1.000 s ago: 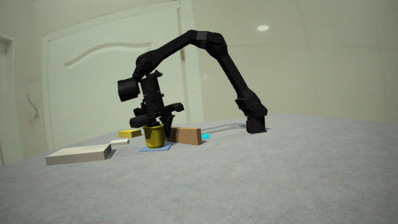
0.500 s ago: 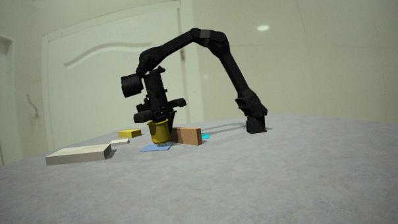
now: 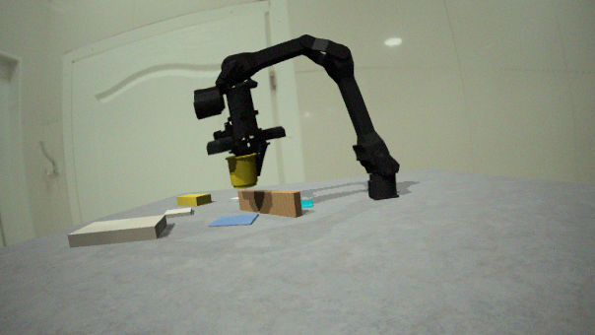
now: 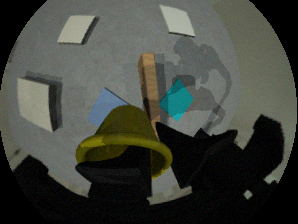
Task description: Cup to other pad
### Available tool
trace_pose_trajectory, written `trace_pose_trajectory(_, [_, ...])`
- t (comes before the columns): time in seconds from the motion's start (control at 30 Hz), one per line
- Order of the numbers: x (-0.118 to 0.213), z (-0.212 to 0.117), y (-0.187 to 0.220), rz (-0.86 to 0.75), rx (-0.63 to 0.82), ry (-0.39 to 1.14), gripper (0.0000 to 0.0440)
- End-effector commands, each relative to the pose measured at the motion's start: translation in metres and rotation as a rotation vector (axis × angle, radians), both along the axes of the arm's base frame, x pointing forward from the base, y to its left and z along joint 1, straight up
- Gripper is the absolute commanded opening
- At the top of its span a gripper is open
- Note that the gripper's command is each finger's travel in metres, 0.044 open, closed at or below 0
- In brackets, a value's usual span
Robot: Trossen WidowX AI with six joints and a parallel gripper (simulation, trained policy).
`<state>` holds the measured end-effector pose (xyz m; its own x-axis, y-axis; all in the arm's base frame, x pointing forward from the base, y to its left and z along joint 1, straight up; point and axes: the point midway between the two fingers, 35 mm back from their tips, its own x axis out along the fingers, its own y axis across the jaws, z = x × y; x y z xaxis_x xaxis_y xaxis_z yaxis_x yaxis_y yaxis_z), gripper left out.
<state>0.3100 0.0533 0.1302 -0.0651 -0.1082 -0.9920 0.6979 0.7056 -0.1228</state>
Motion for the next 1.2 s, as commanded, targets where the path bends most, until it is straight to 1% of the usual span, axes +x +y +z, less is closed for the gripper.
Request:
trace_pose_trajectory(0.0, [-0.003, 0.011, -0.007, -0.035, 0.008, -0.023, 0.0])
trace_pose_trajectory(0.53, [-0.009, 0.024, -0.04, -0.143, 0.015, -0.092, 0.0])
trace_pose_trajectory(1.17, [-0.022, 0.02, -0.074, -0.254, 0.011, -0.157, 0.0])
